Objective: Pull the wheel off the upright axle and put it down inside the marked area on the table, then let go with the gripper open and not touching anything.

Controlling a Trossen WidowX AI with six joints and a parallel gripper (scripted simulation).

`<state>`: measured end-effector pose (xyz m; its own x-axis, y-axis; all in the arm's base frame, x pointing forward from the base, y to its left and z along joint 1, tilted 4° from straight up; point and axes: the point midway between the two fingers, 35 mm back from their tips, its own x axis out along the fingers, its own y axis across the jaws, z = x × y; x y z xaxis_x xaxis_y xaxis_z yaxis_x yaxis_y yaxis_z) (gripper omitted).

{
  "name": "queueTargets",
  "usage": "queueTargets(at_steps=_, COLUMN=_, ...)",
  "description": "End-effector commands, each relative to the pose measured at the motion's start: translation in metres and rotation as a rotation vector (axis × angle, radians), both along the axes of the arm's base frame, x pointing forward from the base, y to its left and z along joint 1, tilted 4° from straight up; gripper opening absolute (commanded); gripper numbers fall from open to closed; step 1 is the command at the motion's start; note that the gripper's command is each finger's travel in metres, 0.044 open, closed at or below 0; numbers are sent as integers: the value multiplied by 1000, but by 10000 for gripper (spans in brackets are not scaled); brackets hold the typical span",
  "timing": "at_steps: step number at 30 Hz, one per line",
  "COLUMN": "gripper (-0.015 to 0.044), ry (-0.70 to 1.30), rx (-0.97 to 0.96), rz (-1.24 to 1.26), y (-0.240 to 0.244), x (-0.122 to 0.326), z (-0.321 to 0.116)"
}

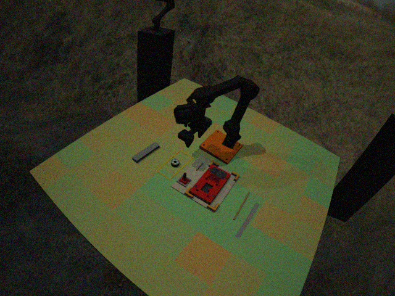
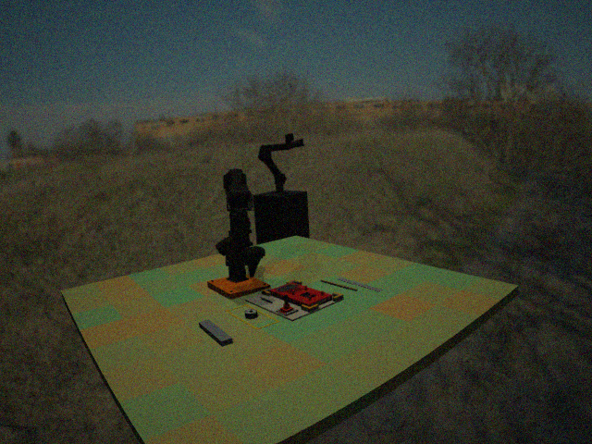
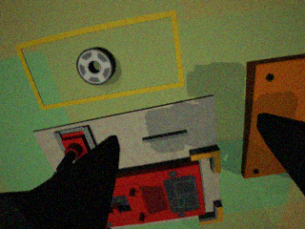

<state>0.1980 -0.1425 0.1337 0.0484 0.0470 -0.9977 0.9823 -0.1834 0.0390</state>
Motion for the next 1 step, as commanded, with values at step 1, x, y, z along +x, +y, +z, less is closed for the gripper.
queueTargets(at_steps=1, gripper=440, ry=4, rx=-3, rz=4, y=0, x=-1, z=0)
